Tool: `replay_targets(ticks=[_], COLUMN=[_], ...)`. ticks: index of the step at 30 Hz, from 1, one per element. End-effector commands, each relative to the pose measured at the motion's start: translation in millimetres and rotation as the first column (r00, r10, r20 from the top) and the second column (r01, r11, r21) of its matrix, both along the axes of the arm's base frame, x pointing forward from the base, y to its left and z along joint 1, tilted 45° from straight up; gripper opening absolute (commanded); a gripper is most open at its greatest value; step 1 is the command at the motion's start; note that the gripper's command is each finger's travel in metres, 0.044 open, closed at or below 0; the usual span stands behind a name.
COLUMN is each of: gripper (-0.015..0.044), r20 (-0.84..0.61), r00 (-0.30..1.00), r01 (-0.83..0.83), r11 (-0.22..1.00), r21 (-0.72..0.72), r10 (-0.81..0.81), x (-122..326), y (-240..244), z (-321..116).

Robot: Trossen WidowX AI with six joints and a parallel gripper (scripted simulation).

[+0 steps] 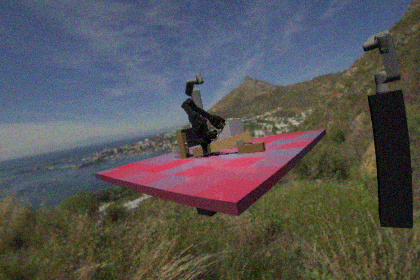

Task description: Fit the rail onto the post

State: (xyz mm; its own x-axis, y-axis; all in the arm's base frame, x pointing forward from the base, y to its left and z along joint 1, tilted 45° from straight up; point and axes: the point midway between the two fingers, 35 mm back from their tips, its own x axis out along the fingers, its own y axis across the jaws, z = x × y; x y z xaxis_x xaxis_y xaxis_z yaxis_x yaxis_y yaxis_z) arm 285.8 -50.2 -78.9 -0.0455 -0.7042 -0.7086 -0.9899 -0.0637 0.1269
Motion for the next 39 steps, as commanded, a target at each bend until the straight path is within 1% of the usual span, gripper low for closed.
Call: replay_targets(ticks=[1,39], gripper=[0.0000,0.0000], r20=[-0.001,-0.001], r00=[1.000,1.000], r01=[-0.002,-0.002], r11=[1.000,1.000], r21=[-0.003,-0.003], r10=[0.002,0.002], x=[0,3], y=[0,14], z=[0,13])
